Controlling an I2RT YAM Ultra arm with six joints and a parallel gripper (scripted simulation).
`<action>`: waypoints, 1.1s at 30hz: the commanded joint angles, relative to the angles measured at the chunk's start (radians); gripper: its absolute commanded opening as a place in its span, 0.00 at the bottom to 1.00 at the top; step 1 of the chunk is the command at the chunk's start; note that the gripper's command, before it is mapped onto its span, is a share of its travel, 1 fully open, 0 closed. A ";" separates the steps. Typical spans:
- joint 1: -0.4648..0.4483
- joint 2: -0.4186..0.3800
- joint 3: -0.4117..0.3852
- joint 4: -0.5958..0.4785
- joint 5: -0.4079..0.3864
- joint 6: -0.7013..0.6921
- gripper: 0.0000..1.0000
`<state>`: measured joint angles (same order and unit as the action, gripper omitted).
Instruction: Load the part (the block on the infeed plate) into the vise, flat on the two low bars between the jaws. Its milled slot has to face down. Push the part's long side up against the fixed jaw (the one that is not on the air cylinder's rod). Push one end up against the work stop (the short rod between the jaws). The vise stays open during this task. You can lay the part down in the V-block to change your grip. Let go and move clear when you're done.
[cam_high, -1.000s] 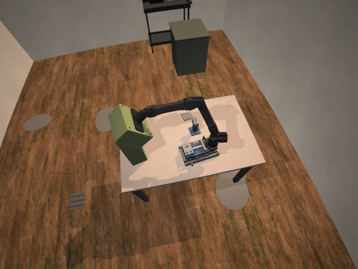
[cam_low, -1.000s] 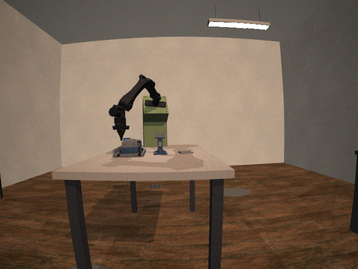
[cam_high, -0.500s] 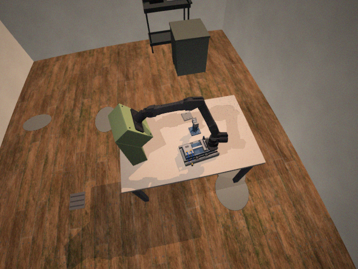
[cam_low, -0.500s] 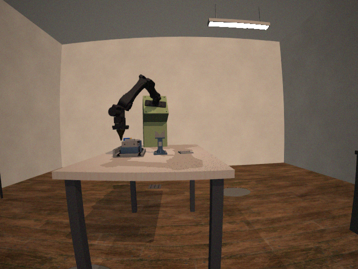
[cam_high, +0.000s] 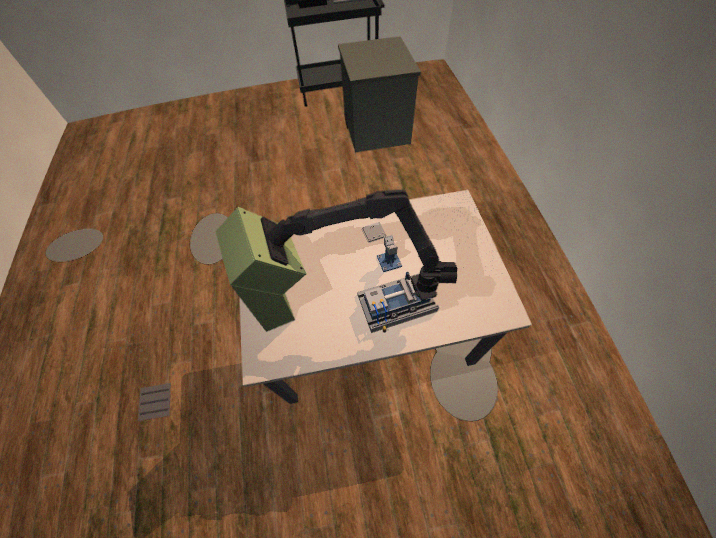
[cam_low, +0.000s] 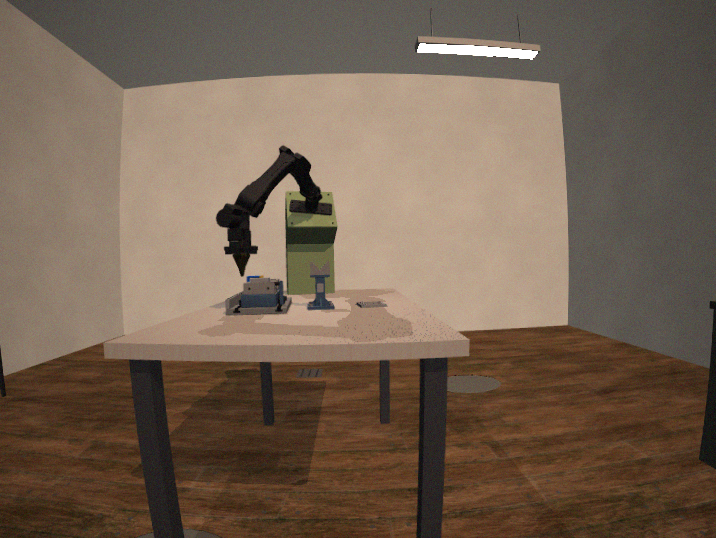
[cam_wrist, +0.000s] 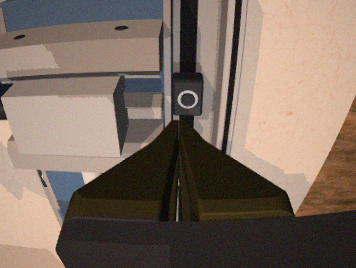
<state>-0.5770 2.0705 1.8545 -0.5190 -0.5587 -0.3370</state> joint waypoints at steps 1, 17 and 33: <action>-0.032 -0.043 -0.024 -0.030 -0.015 -0.016 0.00; -0.073 -0.120 -0.057 -0.090 -0.044 -0.049 0.00; -0.082 -0.135 -0.064 -0.106 -0.050 -0.058 0.00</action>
<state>-0.6353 1.9633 1.8111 -0.6086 -0.6022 -0.3866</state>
